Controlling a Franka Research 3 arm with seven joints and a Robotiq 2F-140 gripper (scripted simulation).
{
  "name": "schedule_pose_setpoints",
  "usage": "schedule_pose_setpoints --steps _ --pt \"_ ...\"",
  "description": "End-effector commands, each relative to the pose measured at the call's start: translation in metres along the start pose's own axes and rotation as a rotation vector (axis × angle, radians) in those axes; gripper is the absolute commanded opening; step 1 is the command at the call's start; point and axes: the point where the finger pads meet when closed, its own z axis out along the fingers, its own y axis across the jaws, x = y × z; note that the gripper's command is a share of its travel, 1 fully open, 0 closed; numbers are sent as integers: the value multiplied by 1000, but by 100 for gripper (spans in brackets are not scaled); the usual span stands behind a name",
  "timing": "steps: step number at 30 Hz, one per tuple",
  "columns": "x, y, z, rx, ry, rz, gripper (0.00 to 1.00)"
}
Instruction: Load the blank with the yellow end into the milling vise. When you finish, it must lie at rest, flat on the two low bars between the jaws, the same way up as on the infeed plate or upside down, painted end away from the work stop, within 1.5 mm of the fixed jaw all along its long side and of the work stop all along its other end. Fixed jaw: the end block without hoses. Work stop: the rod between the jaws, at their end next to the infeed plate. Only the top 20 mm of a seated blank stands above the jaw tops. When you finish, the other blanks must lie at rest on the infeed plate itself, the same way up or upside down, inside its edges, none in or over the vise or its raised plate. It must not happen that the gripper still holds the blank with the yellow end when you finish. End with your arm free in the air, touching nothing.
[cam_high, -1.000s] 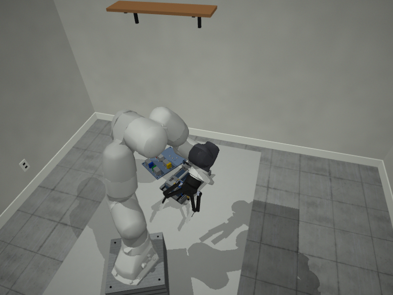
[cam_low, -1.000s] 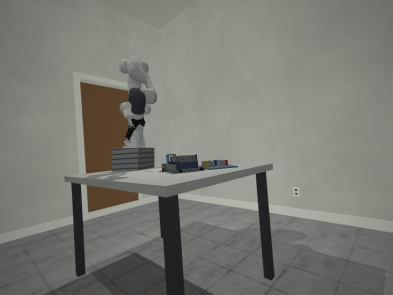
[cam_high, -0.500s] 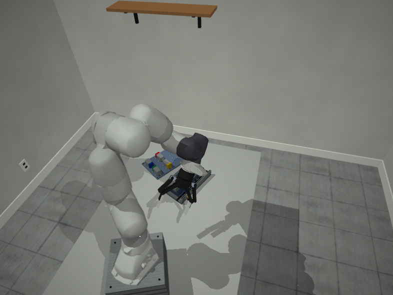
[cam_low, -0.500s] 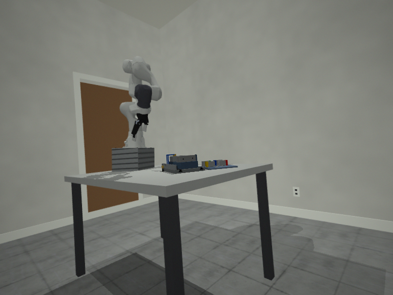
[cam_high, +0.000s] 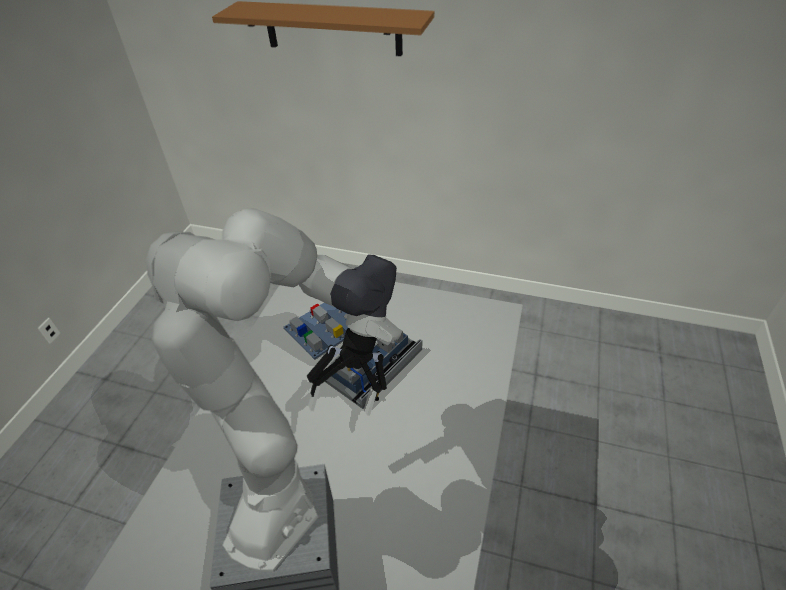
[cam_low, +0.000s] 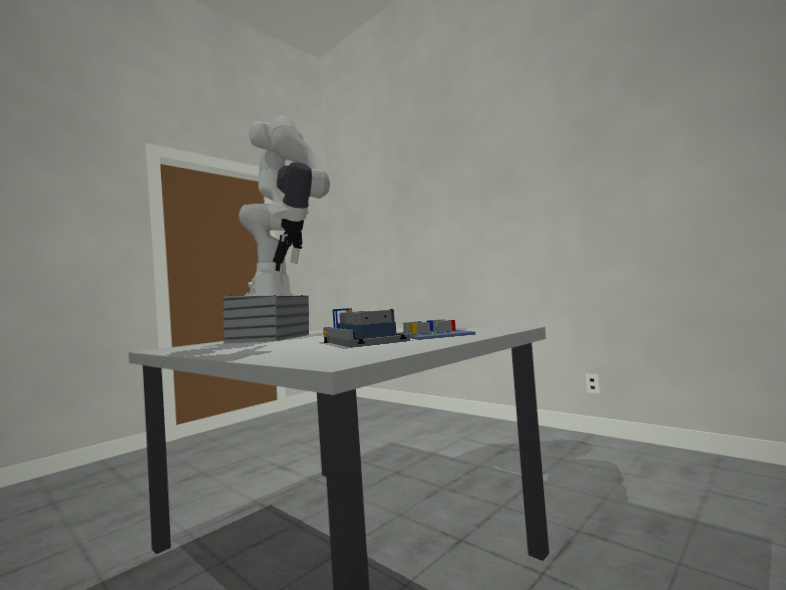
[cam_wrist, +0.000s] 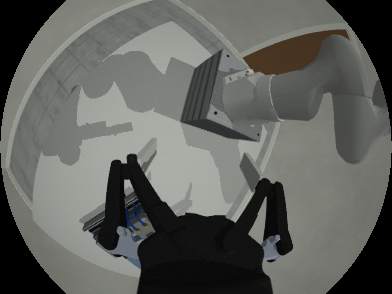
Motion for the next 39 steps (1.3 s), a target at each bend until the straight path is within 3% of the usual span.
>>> schedule_pose_setpoints --steps 1,10,15,27,32,39 --pt "-13 -5 -4 50 -47 -60 100" --pt "-13 -5 -4 50 -47 -60 100" --pt "-43 1 -21 216 -129 -157 100" --pt "-43 1 -21 216 -129 -157 100" --pt "-73 6 -37 376 -212 -261 100" --pt "-73 6 -37 376 -212 -261 100"
